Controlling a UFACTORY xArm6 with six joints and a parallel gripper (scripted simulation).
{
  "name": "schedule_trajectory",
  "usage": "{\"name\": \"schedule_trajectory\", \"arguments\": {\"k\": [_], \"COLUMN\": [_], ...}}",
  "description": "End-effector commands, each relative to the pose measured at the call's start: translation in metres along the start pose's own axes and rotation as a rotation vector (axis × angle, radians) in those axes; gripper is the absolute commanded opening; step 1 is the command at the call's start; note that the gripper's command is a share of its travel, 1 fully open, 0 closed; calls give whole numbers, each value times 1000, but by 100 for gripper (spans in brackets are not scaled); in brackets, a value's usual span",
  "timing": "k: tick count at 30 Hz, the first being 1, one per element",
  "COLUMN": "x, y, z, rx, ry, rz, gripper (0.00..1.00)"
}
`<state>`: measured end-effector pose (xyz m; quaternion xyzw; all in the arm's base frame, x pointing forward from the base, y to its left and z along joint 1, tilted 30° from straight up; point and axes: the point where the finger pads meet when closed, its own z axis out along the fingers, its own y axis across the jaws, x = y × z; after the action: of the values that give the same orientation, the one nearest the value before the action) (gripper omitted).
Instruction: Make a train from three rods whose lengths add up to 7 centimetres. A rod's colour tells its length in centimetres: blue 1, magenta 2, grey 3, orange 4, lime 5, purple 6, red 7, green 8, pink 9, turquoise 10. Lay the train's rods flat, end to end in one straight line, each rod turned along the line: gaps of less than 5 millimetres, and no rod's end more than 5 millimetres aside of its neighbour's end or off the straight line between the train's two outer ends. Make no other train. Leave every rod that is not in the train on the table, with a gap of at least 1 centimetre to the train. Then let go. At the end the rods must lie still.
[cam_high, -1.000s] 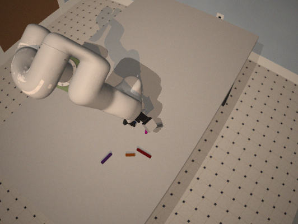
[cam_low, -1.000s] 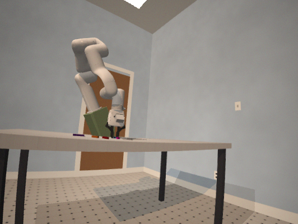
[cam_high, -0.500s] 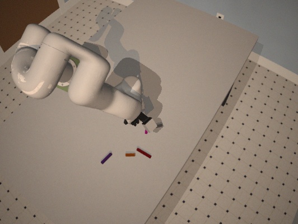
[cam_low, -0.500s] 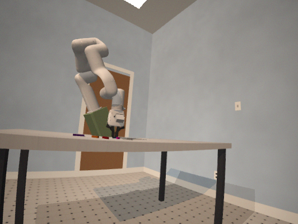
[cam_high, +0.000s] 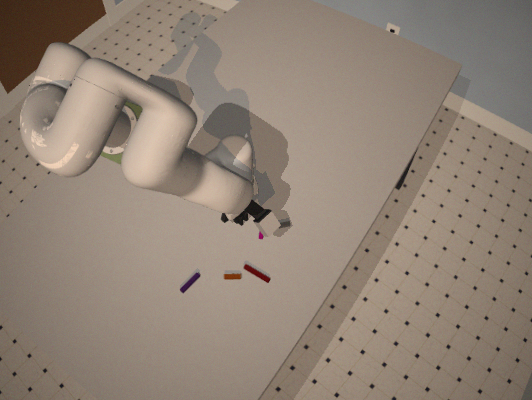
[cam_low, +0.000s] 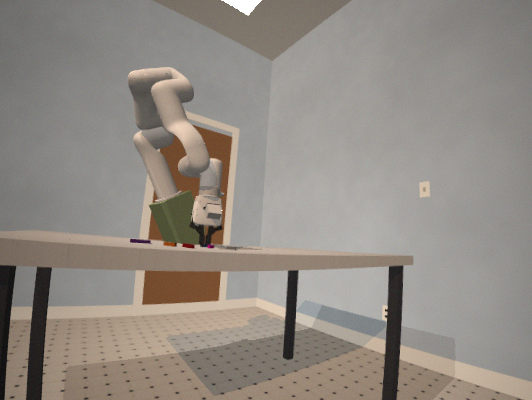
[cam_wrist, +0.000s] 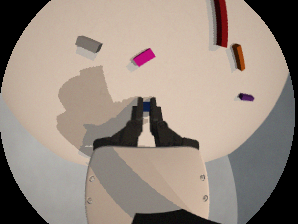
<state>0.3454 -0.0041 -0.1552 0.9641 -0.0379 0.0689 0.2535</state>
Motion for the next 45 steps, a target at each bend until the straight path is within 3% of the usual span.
{"name": "schedule_trajectory", "arguments": {"k": [1, 19, 26, 28, 35, 45], "x": [1, 1, 1, 1, 1, 1], "y": [0, 0, 0, 0, 0, 0], "z": [-1, -5, -46, -46, -91, -101], "rx": [1, 1, 1, 1, 1, 1], "ry": [2, 2, 2, 2, 2, 2], "rz": [0, 0, 0, 0, 0, 0], "gripper": [4, 4, 4, 4, 4, 4]}}
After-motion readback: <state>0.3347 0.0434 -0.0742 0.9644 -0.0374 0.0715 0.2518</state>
